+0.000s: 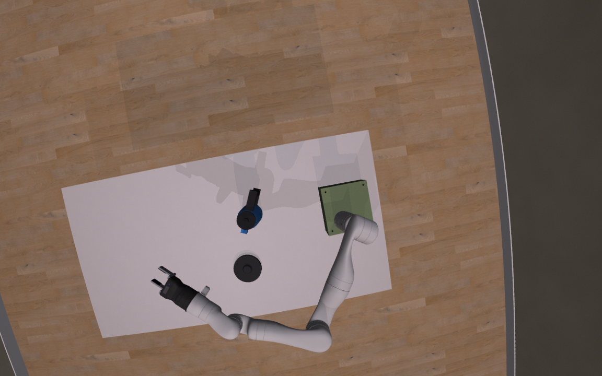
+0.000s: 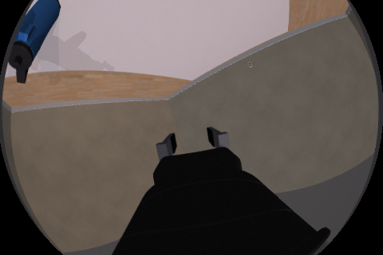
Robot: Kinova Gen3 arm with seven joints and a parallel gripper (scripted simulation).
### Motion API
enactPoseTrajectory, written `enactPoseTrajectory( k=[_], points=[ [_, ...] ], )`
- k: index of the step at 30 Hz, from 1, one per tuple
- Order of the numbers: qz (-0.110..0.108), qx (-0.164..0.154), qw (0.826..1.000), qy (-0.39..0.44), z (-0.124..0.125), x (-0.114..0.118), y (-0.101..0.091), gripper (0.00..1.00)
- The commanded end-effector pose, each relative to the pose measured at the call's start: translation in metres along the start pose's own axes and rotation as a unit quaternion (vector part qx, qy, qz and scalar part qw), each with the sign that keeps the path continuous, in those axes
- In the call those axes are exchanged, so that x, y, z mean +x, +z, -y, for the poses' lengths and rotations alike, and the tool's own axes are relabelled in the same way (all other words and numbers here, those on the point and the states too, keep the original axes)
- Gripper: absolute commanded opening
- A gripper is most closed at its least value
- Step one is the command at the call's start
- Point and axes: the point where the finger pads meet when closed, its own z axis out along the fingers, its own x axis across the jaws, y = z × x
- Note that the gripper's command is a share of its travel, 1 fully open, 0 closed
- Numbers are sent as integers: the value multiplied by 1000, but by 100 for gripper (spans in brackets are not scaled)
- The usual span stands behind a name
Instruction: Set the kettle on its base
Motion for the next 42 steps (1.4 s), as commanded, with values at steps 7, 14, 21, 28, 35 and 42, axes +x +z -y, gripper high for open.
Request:
enactPoseTrajectory(
  k=[7, 14, 21, 28, 35, 42],
  points=[
    [35, 22, 997, 57, -22, -34, -2, 100],
    [72, 47, 990, 107, -31, -69, -6, 100],
    [99, 67, 982, 143, -34, -94, -11, 100],
    [137, 98, 967, 192, -34, -130, -22, 100],
    [165, 122, 952, 226, -31, -154, -32, 100],
    [202, 158, 928, 269, -23, -185, -50, 100]
  ],
)
